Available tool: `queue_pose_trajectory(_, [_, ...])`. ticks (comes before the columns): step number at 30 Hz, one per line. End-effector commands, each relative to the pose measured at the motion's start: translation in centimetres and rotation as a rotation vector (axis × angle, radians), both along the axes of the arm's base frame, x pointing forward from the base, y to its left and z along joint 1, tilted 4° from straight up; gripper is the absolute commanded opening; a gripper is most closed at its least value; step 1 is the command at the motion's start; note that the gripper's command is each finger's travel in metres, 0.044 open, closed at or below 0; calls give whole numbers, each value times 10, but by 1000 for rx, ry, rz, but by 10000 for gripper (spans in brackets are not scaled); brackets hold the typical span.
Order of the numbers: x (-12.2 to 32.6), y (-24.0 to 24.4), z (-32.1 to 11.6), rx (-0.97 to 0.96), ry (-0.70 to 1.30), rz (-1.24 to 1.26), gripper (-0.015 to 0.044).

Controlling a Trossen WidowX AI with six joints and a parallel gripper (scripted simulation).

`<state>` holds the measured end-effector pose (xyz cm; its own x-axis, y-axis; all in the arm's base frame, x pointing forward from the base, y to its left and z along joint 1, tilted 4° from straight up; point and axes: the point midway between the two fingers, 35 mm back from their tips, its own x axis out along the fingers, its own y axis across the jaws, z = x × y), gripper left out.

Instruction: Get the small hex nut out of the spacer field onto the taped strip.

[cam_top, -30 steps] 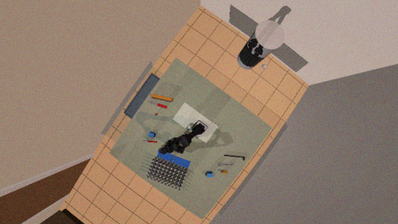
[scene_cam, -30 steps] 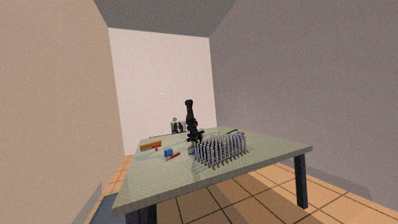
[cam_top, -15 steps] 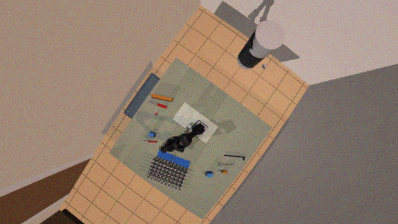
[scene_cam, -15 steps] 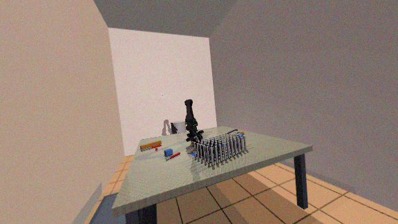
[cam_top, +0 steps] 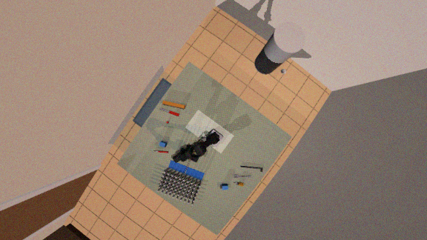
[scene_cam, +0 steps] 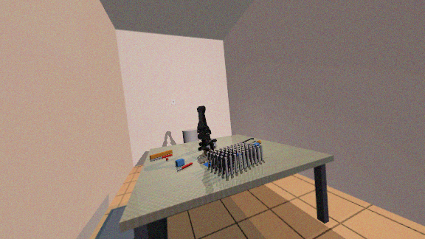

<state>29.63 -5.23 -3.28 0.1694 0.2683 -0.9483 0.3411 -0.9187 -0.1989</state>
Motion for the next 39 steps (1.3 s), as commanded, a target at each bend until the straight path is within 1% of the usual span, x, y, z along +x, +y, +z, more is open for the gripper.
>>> queue_pose_trajectory(1, [-3,0,0,3,-4,5,0])
queue_pose_trajectory(18, [-16,-5,1,2,-3,5,0])
queue_pose_trajectory(39, [-12,-5,19,2,-5,2,0])
